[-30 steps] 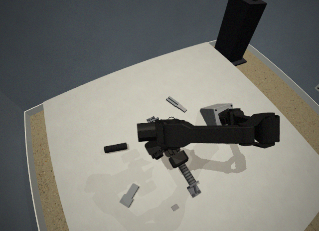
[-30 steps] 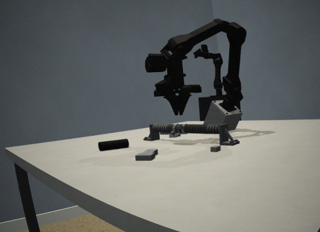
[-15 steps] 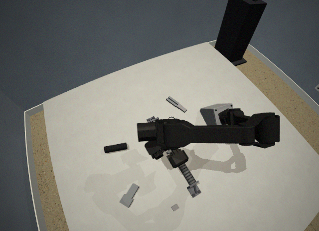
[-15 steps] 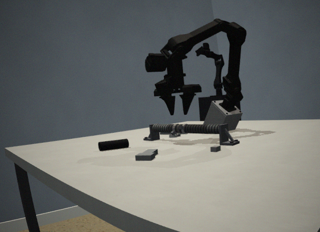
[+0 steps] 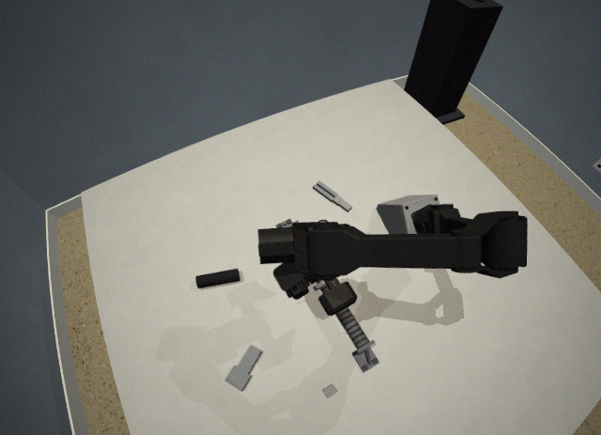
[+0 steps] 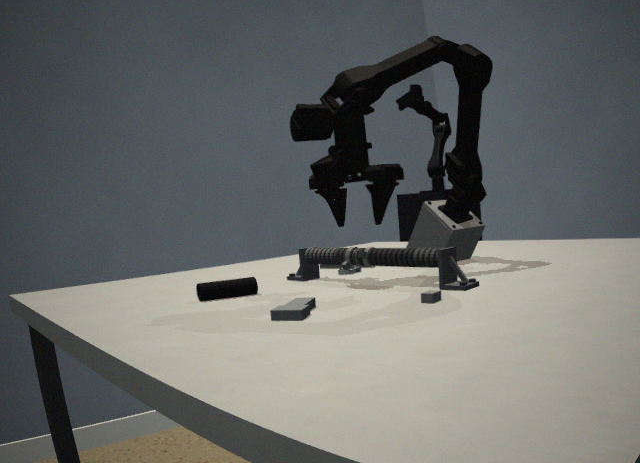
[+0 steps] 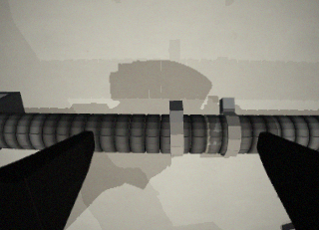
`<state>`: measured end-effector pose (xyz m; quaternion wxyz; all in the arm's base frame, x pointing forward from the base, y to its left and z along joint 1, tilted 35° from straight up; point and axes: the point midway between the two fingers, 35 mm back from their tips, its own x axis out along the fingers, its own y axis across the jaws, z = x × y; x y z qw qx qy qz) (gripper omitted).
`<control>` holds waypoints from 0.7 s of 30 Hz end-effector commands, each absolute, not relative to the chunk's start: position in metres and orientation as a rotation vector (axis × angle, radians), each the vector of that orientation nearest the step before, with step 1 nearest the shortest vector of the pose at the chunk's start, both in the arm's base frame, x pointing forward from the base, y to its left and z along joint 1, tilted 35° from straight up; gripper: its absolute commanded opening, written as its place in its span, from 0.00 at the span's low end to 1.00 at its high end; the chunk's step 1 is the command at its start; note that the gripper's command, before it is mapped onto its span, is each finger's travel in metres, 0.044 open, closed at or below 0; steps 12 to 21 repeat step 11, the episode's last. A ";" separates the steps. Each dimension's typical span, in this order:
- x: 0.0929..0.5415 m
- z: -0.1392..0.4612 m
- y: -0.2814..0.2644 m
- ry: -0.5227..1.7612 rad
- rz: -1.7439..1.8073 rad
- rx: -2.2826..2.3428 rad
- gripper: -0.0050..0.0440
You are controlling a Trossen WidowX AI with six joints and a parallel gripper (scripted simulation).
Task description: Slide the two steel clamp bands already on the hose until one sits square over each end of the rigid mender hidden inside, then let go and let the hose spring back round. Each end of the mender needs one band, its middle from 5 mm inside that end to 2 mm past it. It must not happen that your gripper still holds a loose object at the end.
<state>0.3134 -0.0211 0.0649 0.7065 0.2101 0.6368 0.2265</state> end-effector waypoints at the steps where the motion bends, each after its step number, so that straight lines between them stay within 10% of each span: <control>1: 0.314 0.088 -0.039 1.399 0.496 0.457 1.00; 21: 0.314 0.090 -0.040 1.398 0.496 0.457 1.00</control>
